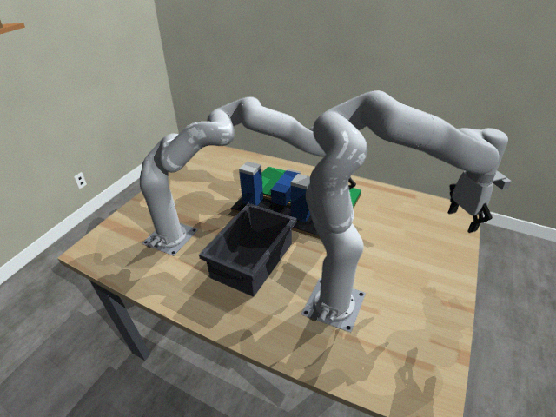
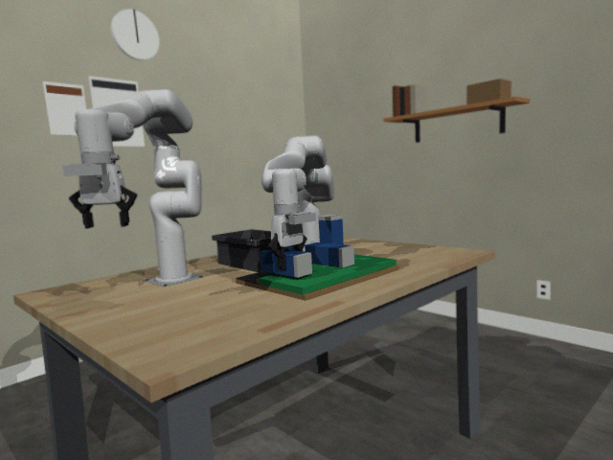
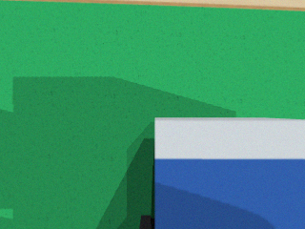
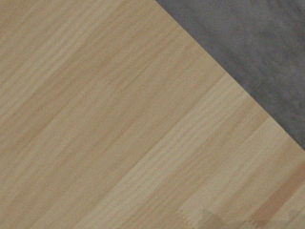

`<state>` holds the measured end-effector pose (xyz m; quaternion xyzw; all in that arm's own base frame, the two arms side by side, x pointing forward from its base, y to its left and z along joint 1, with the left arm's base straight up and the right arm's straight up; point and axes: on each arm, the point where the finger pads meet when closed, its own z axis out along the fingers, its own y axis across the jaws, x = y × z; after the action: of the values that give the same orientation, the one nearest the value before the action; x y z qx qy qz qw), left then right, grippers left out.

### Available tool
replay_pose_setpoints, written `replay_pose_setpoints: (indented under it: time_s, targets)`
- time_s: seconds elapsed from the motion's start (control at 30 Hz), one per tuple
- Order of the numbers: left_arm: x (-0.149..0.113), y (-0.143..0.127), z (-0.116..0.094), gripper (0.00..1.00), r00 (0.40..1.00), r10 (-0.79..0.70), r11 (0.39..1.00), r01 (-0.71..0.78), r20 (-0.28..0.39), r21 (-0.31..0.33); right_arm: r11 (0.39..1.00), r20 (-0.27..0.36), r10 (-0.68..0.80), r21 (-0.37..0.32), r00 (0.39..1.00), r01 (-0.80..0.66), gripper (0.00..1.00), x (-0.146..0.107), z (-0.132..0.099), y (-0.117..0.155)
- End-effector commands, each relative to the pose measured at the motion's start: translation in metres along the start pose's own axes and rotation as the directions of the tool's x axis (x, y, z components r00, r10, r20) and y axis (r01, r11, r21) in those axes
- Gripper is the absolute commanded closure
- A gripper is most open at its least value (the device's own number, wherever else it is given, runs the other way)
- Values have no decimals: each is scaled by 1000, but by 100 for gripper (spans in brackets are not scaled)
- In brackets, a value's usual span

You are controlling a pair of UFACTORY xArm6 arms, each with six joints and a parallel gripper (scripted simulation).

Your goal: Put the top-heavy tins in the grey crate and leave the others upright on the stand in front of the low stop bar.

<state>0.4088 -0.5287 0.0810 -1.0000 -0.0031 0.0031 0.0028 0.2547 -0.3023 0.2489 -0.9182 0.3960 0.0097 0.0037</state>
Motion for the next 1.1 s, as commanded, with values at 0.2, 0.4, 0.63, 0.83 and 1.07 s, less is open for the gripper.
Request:
replay_pose_setpoints:
  time_s: [0.2, 0.4, 0.63, 0.83, 1.07]
  targets:
    - [1, 1, -4, 100, 1000, -1, 1000, 1, -4, -6, 1000, -4, 0, 0, 1000, 0, 0, 1, -2, 0]
    - [1, 1, -4, 100, 1000, -1, 1000, 1, -4, -6, 1000, -4, 0, 0, 1000, 0, 0, 1, -2, 0]
    - [11, 5, -4, 100, 1000, 11, 1000, -11, -5, -6, 1000, -4, 0, 0, 1000, 0, 0, 1, -2, 0]
    - [21, 8, -4, 100, 1000, 23, 1000, -23, -5, -6, 1000, -4, 0, 0, 1000, 0, 0, 1, -2, 0]
    - [28, 11, -4, 100, 999, 32, 999, -33, -5, -6, 1000, -4, 0, 0, 1000, 0, 0, 1, -2, 0]
